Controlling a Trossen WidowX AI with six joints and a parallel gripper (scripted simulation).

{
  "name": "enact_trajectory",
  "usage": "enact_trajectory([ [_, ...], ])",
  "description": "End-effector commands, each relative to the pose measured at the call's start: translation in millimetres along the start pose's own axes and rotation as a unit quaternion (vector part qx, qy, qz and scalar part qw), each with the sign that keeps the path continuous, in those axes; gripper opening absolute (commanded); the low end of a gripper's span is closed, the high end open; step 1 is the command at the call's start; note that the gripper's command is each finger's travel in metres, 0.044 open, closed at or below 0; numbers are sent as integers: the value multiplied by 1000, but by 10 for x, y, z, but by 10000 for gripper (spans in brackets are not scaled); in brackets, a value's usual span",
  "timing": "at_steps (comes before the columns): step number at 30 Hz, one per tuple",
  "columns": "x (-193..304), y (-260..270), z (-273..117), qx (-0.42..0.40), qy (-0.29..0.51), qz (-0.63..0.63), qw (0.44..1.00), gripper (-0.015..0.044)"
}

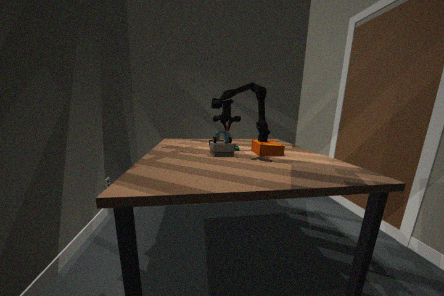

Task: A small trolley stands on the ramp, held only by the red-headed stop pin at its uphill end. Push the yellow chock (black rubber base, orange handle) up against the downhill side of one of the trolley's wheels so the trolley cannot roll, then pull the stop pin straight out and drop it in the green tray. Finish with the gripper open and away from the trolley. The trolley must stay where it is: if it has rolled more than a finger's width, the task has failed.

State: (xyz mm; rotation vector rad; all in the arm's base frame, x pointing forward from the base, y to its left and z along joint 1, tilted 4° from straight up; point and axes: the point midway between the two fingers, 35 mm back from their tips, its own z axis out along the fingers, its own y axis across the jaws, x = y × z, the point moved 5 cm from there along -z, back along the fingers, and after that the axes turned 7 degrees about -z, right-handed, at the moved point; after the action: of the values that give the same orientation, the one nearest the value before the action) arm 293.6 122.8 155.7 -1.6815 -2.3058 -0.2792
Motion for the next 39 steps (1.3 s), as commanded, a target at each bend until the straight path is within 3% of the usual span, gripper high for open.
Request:
enact_trajectory([
  [1,22,24,-34,-3,2,-1,1000,0],
  [22,317,58,11,-3,4,-1,1000,0],
  [39,364,-452,37,-1,4,-1,1000,0],
])
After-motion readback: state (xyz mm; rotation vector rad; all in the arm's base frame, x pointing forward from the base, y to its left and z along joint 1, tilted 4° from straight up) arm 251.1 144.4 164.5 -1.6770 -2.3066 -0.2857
